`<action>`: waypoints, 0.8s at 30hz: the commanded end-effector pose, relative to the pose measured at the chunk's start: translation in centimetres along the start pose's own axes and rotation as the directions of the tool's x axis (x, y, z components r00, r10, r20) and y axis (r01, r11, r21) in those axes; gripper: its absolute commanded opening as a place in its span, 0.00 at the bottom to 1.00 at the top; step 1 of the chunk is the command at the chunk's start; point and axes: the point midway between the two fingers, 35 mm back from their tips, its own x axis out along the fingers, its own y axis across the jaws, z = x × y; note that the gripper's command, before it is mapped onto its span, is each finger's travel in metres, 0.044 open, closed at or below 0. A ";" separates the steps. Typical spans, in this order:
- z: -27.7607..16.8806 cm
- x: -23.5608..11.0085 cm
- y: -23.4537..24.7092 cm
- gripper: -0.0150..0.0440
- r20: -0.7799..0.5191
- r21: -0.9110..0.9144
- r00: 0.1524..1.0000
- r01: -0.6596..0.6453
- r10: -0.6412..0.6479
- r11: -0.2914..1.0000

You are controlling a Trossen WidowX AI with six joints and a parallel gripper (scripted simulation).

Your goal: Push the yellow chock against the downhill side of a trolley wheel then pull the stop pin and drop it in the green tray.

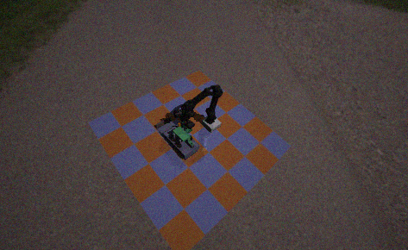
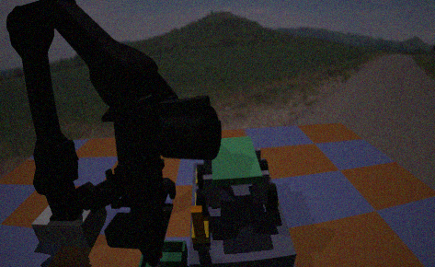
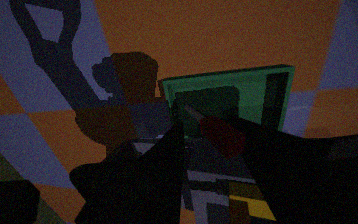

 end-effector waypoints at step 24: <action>0.0 0.6 -1.7 0.58 0.000 0.006 1.000 -0.004 0.004 1.000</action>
